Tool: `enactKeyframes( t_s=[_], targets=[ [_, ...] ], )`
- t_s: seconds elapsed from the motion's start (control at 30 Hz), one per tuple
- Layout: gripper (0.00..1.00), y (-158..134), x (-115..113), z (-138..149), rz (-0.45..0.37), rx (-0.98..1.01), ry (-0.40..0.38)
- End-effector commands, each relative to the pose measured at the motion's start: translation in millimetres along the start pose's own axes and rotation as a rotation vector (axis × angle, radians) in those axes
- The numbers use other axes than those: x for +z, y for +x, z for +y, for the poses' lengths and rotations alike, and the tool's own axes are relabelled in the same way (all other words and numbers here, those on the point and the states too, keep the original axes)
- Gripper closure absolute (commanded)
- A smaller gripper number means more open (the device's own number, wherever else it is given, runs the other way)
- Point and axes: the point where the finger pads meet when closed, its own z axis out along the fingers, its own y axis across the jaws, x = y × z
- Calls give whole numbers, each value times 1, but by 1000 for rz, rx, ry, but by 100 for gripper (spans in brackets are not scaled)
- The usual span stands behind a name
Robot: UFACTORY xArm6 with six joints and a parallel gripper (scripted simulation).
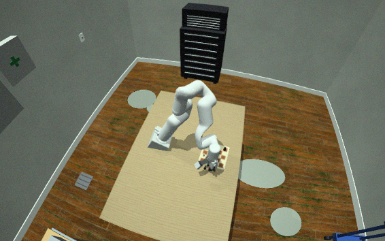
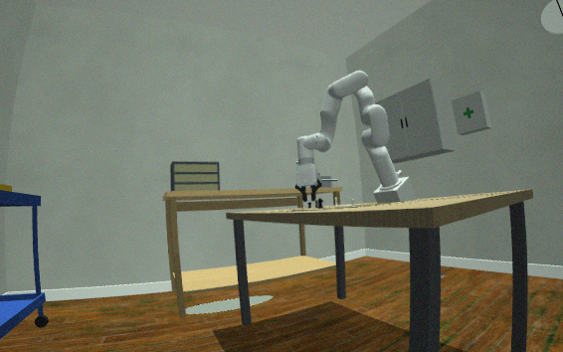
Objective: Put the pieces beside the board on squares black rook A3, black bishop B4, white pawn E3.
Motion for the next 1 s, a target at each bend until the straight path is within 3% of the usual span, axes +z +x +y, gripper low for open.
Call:
enactKeyframes(
  t_s=[0.0, 0.97],
  targets=[
    [63, -1, -1, -1, -2, 0, 3],
    [63, -1, 4, -1, -2, 0, 3]
  ],
)
